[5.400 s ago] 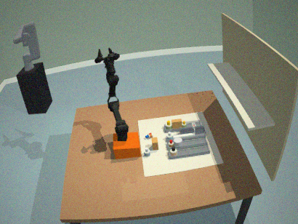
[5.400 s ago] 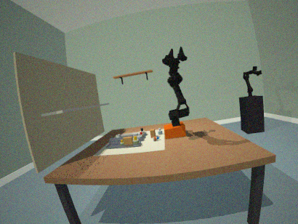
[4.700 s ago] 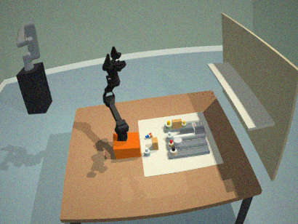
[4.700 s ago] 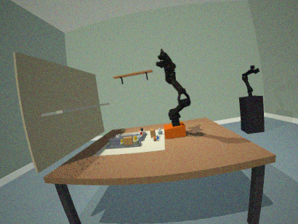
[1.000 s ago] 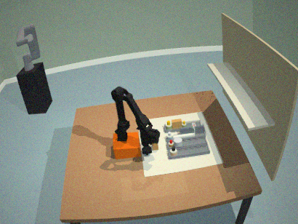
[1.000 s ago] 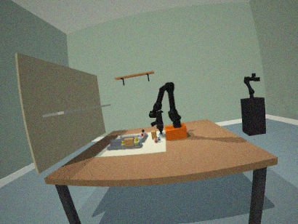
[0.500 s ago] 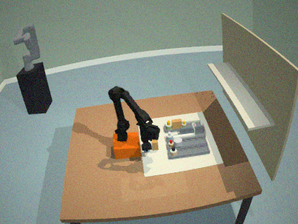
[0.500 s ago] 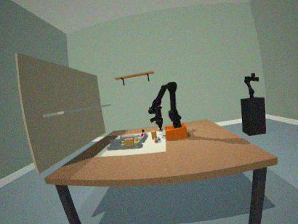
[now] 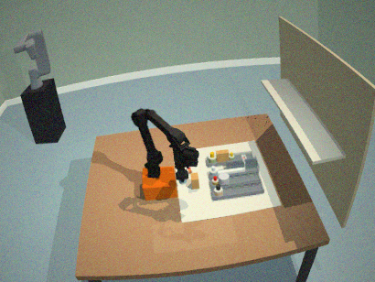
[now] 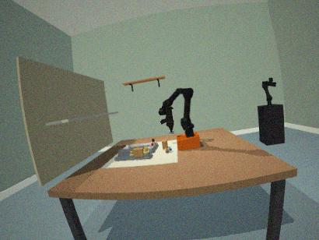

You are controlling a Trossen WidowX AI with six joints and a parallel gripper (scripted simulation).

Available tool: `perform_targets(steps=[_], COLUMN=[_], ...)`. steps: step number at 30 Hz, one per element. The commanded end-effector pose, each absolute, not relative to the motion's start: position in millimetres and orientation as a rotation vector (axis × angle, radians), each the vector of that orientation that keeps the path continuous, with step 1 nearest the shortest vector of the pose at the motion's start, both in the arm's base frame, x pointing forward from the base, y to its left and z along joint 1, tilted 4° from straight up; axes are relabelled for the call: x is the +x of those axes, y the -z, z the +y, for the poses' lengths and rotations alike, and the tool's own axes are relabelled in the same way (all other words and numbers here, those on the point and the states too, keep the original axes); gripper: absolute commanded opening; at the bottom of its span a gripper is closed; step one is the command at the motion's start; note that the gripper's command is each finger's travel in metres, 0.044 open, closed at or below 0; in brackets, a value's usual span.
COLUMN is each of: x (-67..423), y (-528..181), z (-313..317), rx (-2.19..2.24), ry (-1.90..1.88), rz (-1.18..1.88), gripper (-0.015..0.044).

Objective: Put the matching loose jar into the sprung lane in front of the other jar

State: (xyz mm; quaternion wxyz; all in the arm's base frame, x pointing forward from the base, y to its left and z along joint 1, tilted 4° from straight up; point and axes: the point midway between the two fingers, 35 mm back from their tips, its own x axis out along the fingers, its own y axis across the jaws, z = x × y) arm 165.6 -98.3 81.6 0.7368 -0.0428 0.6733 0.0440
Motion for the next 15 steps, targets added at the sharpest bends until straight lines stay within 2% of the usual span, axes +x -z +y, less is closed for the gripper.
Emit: perform_targets(steps=[1,15], x=[175.8,221.5], y=[-82.6,-76.3], z=[-92.6,-57.9], rx=[-0.091,-0.079], ry=[-0.096,-0.098], rz=[1.477,1.472], gripper=[0.0000,0.0000])
